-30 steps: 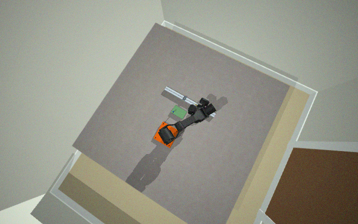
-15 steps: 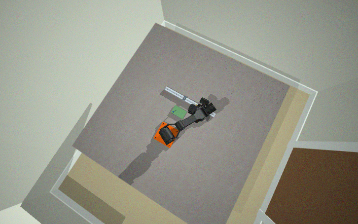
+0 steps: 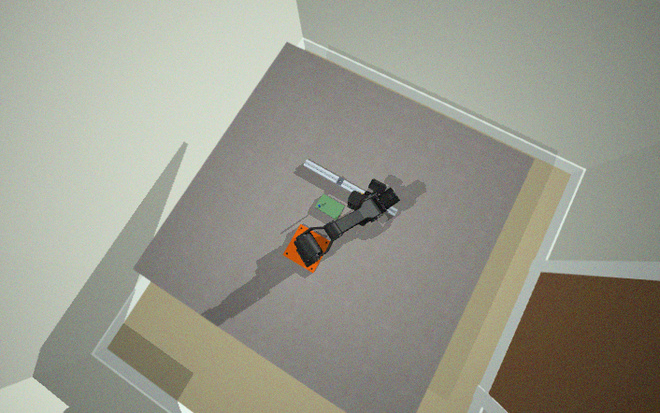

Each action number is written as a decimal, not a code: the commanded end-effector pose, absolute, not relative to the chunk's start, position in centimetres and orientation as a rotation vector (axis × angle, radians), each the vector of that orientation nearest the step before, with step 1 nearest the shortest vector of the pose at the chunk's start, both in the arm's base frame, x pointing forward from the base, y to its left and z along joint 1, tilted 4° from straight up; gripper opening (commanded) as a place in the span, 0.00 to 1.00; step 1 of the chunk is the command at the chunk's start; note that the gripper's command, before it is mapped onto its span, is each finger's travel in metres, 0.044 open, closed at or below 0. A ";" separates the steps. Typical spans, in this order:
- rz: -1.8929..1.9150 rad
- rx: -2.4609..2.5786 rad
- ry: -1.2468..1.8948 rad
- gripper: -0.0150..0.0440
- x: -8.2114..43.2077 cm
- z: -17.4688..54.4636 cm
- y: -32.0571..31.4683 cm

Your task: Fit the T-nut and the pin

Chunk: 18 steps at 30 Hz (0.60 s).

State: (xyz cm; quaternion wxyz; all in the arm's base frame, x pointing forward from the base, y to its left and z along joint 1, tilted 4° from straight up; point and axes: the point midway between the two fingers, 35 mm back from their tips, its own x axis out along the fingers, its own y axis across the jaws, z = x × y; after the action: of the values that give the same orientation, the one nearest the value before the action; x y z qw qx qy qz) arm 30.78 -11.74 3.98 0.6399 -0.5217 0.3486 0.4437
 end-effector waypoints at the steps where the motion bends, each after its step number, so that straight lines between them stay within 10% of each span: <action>1: 1.017 -1.184 0.807 0.00 30.9 4.0 -11.8; 18: 1.041 -1.166 0.834 0.00 31.1 4.1 -11.9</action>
State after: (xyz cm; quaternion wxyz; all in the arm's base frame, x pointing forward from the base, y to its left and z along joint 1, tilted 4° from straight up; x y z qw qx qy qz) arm 31.01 -11.77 4.07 0.6340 -0.5123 0.3600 0.4538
